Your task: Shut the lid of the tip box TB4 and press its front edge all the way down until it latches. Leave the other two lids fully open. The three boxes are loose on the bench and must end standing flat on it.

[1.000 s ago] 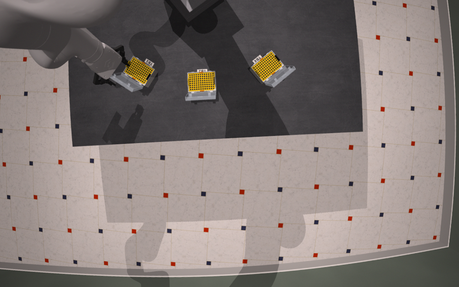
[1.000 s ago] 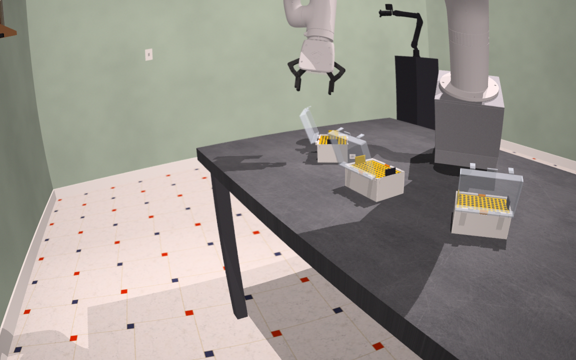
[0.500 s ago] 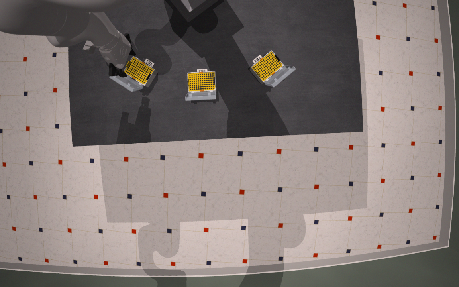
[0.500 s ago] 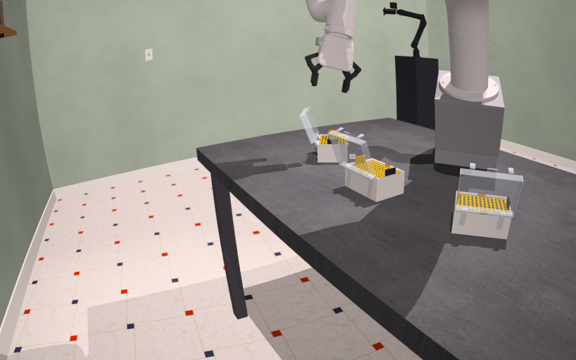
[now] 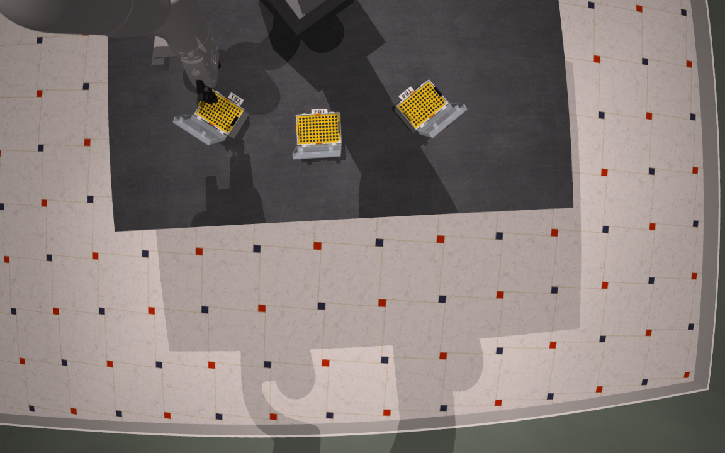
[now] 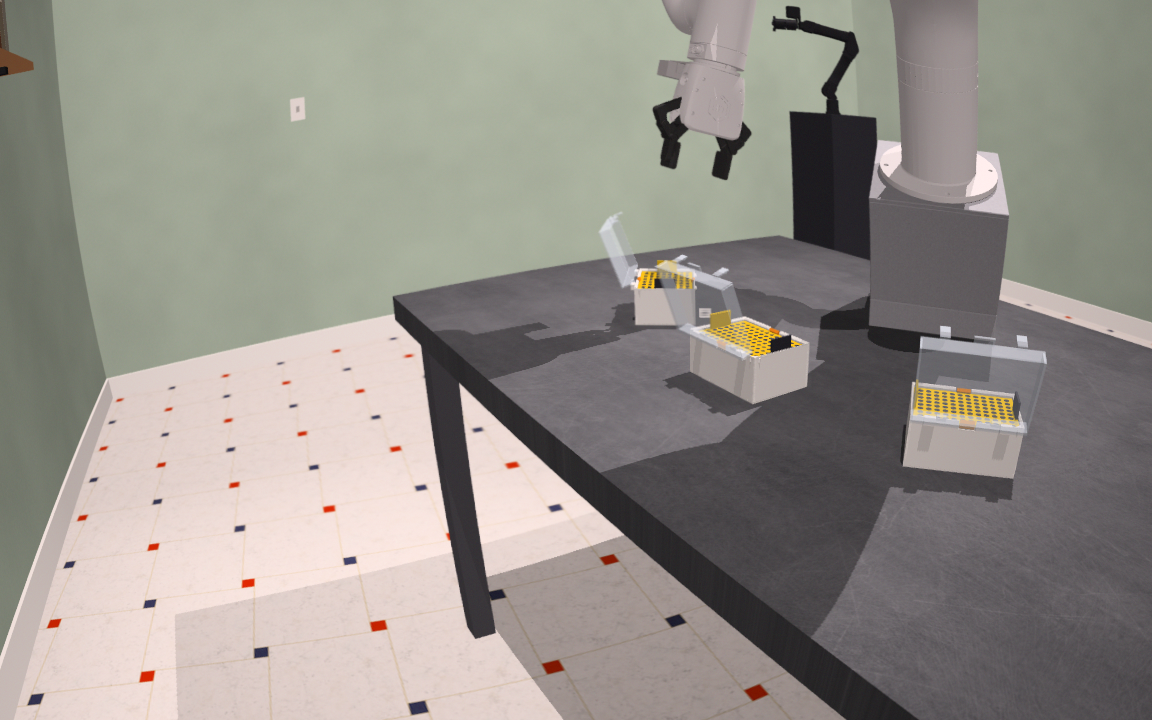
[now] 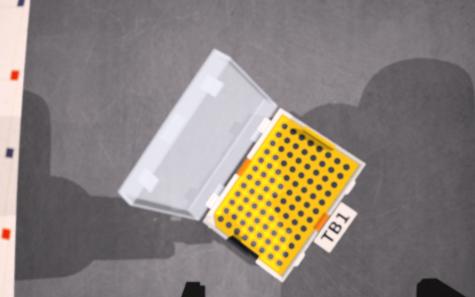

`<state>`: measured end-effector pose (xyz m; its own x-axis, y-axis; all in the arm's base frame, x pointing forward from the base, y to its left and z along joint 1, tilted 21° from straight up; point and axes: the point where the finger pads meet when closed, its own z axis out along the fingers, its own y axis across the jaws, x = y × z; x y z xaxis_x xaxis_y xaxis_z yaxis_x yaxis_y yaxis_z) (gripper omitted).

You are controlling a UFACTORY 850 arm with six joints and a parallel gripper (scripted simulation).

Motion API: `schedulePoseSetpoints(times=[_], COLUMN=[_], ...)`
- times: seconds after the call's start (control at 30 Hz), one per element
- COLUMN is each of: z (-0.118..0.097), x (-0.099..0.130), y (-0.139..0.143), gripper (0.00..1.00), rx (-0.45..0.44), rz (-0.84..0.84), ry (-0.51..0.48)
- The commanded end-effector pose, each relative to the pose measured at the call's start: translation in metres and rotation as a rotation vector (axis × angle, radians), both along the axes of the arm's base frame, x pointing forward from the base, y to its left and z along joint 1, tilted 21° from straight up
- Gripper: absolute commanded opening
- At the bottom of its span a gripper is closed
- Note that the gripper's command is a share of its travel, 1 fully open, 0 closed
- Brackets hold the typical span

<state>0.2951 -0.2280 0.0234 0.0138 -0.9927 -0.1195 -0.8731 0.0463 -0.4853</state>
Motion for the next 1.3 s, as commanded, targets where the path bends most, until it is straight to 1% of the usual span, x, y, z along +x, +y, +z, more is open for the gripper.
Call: schedulePoseSetpoints(times=[0.0,0.2,0.27,0.4,0.47,0.63,0.83,1.27], z=[0.002,0.002,0.002,0.003,0.003,0.004,0.004,-0.056], x=[-0.014,-0.036,-0.036,-0.054,-0.057,-0.076,-0.079,-0.06], y=[0.009,0.022,0.022,0.032,0.035,0.046,0.047,0.061], gripper=[1.0,1.0,1.0,1.0,1.0,1.0,1.0,1.0], rx=[-0.095,-0.175,-0.175,-0.237,-0.237,-0.293,-0.293,-0.293], rz=[0.048,0.131,0.131,0.207,0.207,0.288,0.288,0.288], ry=[0.003,0.037,0.037,0.072,0.072,0.112,0.112,0.113])
